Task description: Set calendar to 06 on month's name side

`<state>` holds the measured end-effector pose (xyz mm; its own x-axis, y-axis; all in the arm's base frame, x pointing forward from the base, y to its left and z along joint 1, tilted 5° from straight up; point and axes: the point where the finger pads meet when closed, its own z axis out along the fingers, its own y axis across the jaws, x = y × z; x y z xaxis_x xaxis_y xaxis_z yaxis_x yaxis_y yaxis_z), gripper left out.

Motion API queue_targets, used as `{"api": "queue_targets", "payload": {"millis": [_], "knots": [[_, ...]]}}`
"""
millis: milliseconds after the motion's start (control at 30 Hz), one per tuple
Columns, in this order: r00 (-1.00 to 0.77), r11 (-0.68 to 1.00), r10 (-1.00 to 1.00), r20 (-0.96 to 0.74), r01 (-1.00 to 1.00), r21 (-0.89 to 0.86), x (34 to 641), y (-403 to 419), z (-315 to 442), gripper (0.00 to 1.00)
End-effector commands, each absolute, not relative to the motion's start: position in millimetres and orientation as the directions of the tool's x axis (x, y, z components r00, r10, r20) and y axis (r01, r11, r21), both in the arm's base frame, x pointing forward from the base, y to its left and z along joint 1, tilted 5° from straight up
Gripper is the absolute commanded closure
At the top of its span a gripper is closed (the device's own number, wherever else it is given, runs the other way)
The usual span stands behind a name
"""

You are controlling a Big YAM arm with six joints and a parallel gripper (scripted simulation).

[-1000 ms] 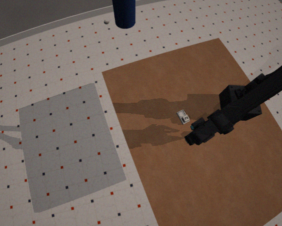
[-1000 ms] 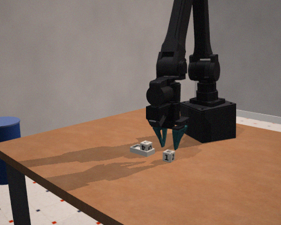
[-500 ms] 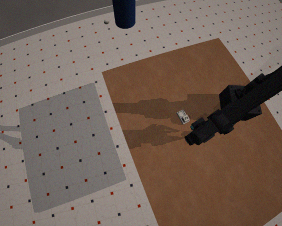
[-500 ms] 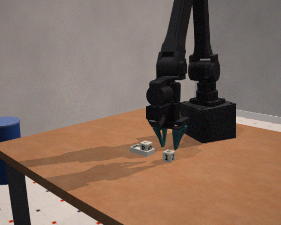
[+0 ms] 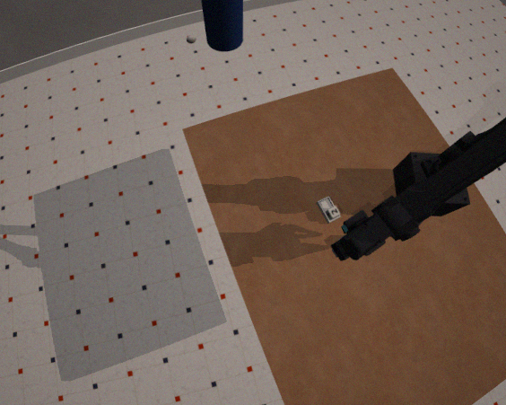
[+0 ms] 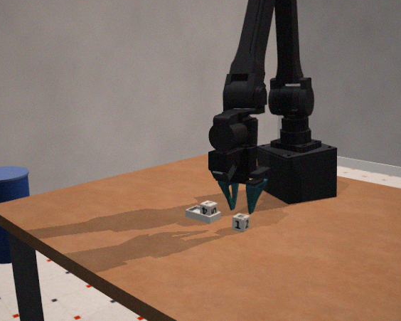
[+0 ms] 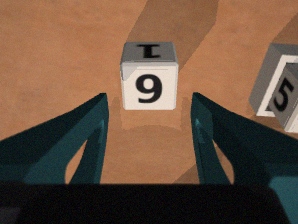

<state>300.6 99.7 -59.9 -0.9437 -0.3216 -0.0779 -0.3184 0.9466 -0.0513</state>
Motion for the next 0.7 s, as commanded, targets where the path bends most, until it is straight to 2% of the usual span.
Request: {"api": "queue_targets", "payload": {"millis": [0,667], "knots": [[-0.941,0.947,-0.320,-0.110,-0.316,-0.052,318.8,100.8,-57.4,0.55],[-0.941,0.947,-0.320,-0.114,-0.316,-0.052,321.3,101.7,-56.3,0.55]]}}
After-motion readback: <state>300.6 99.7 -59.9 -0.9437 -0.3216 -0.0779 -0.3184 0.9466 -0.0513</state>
